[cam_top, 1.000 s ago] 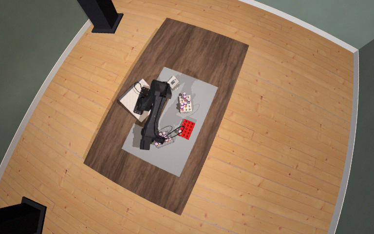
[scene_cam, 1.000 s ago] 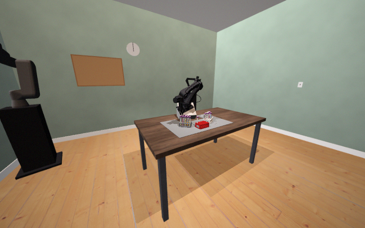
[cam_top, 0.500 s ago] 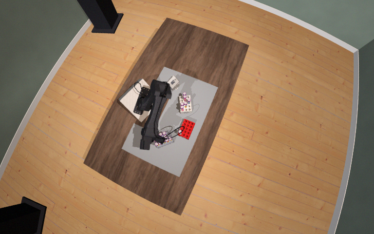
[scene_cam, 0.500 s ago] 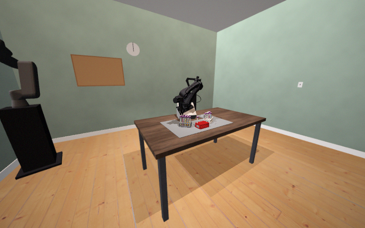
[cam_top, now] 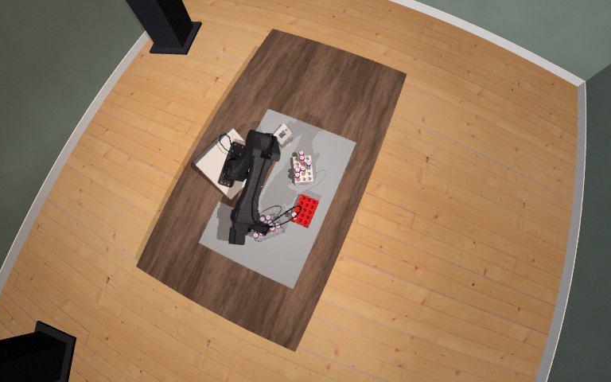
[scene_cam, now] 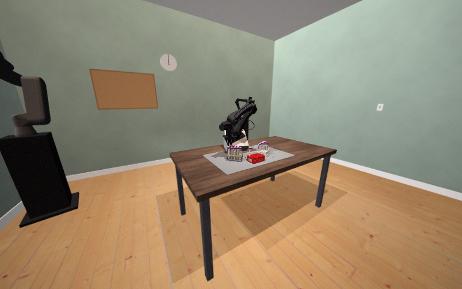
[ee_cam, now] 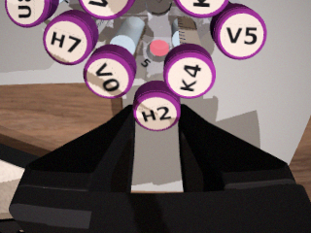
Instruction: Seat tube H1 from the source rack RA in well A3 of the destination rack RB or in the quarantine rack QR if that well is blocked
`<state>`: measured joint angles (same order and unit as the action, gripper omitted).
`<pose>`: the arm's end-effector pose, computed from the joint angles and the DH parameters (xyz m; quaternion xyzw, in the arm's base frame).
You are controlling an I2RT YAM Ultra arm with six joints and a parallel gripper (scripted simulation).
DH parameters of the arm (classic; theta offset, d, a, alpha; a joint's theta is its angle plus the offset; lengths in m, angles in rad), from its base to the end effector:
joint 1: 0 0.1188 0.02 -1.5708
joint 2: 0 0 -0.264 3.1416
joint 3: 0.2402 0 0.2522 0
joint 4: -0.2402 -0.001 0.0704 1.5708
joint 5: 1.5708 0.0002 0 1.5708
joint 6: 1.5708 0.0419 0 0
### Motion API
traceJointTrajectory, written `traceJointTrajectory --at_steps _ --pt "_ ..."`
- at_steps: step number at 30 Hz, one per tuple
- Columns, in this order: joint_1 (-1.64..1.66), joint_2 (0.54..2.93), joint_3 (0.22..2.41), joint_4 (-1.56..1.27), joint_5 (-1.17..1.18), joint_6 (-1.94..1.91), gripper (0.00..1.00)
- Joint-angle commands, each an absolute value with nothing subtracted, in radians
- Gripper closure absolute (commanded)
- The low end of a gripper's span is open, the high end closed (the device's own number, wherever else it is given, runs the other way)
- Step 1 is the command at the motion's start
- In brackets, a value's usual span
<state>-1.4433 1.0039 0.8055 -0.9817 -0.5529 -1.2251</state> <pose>0.0445 -0.1661 0.2539 0.0501 0.9439 -0.1188 0.3041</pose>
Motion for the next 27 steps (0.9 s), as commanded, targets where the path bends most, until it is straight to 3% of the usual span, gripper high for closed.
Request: traceJointTrajectory --at_steps 1,5,6,27 --pt "-1.444 1.004 0.809 -0.952 -0.548 -1.218 0.76" --pt "-1.444 1.004 0.809 -0.952 -0.548 -1.218 0.76" --pt "-1.444 1.004 0.809 -0.952 -0.548 -1.218 0.70" --pt "-1.468 0.993 0.843 -0.990 -0.561 -1.240 0.70"
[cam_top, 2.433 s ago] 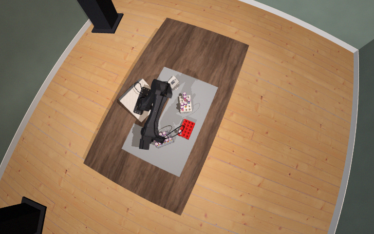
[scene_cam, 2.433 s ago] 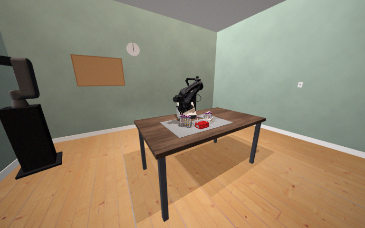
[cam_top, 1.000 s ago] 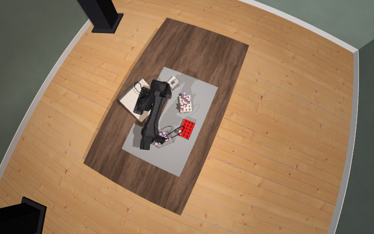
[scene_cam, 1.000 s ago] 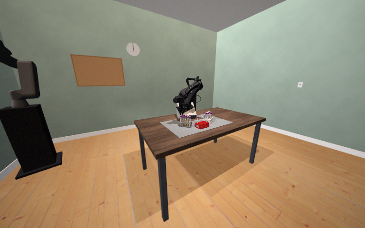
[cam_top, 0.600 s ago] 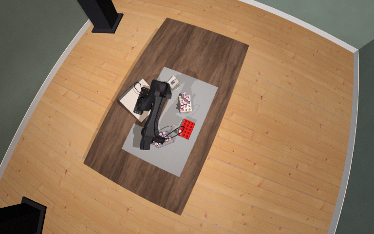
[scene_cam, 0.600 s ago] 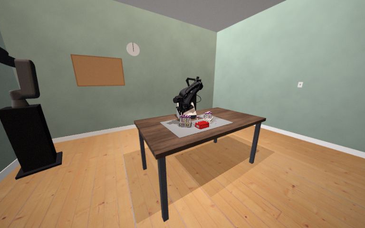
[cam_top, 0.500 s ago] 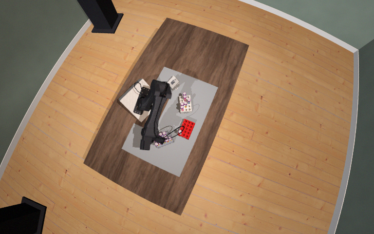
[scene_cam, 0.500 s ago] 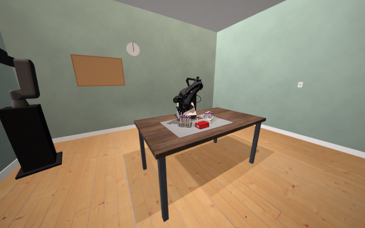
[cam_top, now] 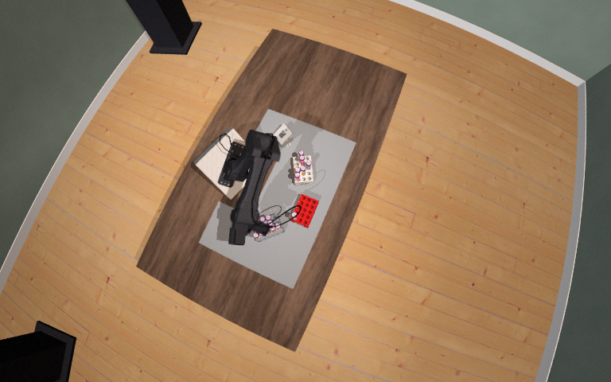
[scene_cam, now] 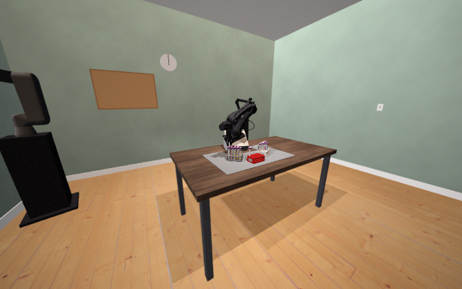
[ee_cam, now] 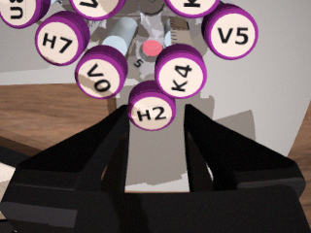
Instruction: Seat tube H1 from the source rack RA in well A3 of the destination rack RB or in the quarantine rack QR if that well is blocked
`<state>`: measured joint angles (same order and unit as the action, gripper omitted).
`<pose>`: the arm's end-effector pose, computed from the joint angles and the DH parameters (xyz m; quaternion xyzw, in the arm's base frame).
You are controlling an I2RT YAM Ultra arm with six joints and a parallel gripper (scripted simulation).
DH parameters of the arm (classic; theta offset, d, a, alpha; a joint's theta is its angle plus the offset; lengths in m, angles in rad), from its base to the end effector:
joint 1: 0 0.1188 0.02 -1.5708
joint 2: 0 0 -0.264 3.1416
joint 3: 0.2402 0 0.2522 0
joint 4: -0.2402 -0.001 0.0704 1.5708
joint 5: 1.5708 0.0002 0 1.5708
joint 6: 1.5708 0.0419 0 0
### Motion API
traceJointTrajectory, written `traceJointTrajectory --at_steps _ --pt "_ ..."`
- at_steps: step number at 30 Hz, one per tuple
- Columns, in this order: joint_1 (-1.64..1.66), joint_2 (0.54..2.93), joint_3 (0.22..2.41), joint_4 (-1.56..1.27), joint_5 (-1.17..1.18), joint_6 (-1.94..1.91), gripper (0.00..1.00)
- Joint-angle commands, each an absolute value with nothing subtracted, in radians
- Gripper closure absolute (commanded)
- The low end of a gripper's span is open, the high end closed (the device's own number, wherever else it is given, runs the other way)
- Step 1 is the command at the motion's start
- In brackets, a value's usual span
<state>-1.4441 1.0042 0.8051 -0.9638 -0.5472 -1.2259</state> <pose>0.0444 -0.1680 0.2544 0.0483 0.9432 -0.1278 0.3028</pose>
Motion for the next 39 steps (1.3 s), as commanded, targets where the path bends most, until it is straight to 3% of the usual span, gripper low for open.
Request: traceJointTrajectory --at_steps 1,33,34,39 --pt "-1.474 0.981 0.850 -1.002 -0.563 -1.247 0.70" --pt "-1.705 0.972 1.036 -1.377 -0.634 -1.514 0.70" --pt "-1.685 0.944 1.051 -1.388 -0.640 -1.461 1.00" --pt "-1.619 0.892 0.988 -1.371 -0.613 -1.304 1.00"
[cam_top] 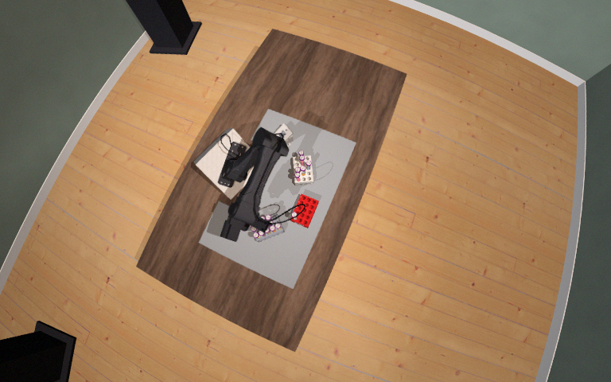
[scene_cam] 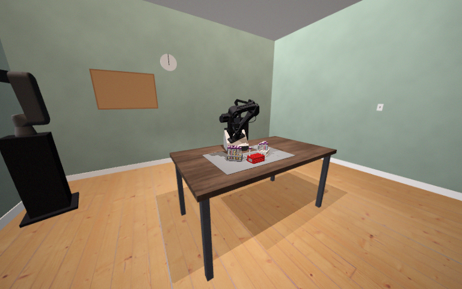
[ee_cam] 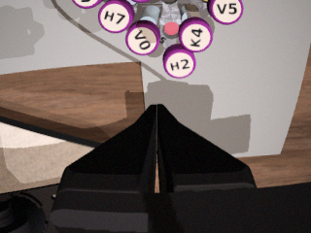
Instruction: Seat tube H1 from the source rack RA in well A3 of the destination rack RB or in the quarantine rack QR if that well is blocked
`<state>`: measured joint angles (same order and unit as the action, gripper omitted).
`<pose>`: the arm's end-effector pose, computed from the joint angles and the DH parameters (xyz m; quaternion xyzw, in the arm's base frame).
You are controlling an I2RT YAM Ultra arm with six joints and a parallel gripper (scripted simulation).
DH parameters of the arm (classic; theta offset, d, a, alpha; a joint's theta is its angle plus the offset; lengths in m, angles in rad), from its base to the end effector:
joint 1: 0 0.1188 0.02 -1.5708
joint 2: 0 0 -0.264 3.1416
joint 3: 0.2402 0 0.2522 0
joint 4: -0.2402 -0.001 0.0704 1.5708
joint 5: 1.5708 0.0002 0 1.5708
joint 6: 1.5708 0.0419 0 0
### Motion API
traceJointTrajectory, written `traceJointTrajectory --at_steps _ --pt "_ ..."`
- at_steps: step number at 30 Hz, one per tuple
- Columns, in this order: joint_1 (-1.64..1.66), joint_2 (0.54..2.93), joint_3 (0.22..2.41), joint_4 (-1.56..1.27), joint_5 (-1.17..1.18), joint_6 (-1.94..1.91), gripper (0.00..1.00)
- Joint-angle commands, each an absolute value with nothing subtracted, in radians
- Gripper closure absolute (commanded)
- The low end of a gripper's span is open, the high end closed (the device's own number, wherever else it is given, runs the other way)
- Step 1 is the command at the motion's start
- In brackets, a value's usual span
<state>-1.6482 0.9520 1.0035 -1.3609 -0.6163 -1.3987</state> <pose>0.0147 -0.1368 0.3053 0.0783 0.9423 -0.1098 0.3062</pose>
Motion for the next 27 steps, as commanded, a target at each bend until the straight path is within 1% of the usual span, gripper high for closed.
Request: traceJointTrajectory --at_steps 1,10,11,13,23,25,27 --pt "-1.603 0.878 0.994 -1.353 -0.612 -1.284 1.00" --pt "-1.462 0.791 0.962 -1.321 -0.568 -1.124 1.00" --pt "-1.429 0.774 0.986 -1.312 -0.554 -1.085 1.00" --pt "-1.381 0.755 0.945 -1.301 -0.534 -1.037 1.00" --pt "-1.082 0.658 0.938 -1.230 -0.412 -0.741 1.00" --pt "-1.004 0.647 0.908 -1.212 -0.371 -0.675 1.00" --pt "-1.004 0.647 0.908 -1.212 -0.371 -0.675 1.00"
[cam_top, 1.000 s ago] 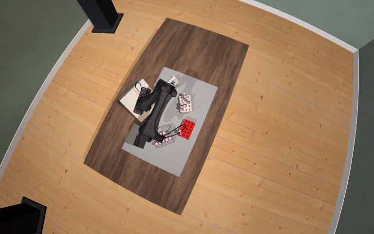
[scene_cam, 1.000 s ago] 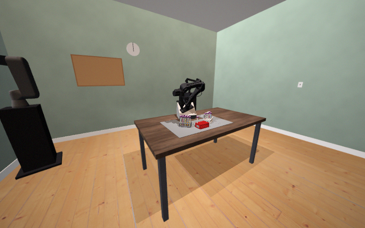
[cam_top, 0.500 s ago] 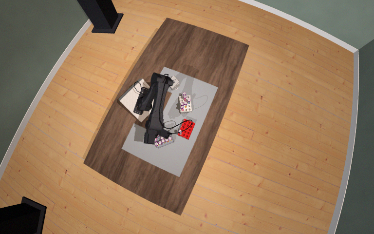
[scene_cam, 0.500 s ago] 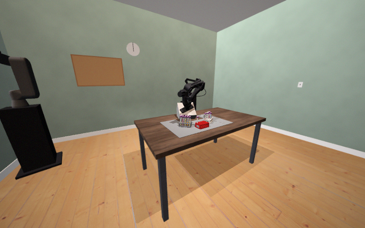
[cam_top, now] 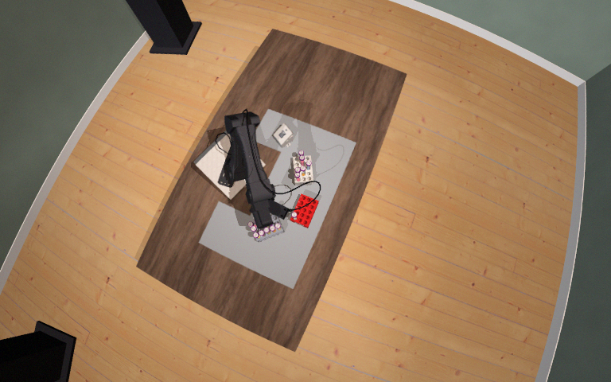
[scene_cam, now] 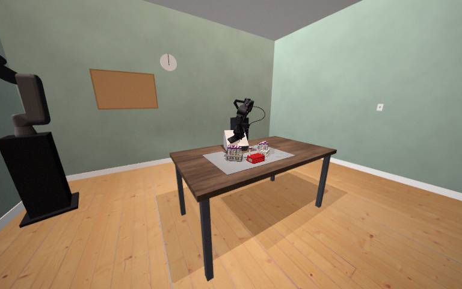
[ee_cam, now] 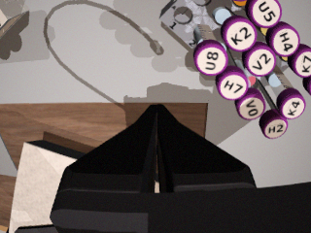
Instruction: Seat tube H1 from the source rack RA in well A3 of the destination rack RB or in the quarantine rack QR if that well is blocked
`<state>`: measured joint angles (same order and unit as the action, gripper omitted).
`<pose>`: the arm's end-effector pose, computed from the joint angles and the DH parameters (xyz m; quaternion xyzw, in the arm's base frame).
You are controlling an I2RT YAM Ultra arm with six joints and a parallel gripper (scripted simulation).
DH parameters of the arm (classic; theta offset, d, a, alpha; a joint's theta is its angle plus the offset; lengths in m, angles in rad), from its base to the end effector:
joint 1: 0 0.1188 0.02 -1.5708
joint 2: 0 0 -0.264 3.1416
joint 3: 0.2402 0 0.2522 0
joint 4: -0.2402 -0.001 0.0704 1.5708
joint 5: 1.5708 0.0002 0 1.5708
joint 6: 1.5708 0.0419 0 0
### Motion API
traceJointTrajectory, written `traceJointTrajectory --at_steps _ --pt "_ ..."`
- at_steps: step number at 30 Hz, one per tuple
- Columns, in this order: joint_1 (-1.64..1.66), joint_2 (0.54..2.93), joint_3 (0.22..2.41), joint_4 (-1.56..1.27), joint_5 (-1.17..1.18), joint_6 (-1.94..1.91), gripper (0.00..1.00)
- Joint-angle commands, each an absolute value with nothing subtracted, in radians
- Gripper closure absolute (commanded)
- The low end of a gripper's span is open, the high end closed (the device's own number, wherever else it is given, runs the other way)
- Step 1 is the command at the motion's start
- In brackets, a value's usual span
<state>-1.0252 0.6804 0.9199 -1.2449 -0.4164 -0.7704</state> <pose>0.0655 -0.0733 0.3094 0.0622 0.9393 -0.0897 0.3253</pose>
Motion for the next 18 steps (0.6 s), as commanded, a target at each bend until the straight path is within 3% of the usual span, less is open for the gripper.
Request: traceJointTrajectory --at_steps 1,18 --pt "-0.946 0.636 0.949 -1.202 -0.335 -0.618 1.00" --pt "-0.285 0.679 0.943 -1.149 0.072 -0.104 1.00"
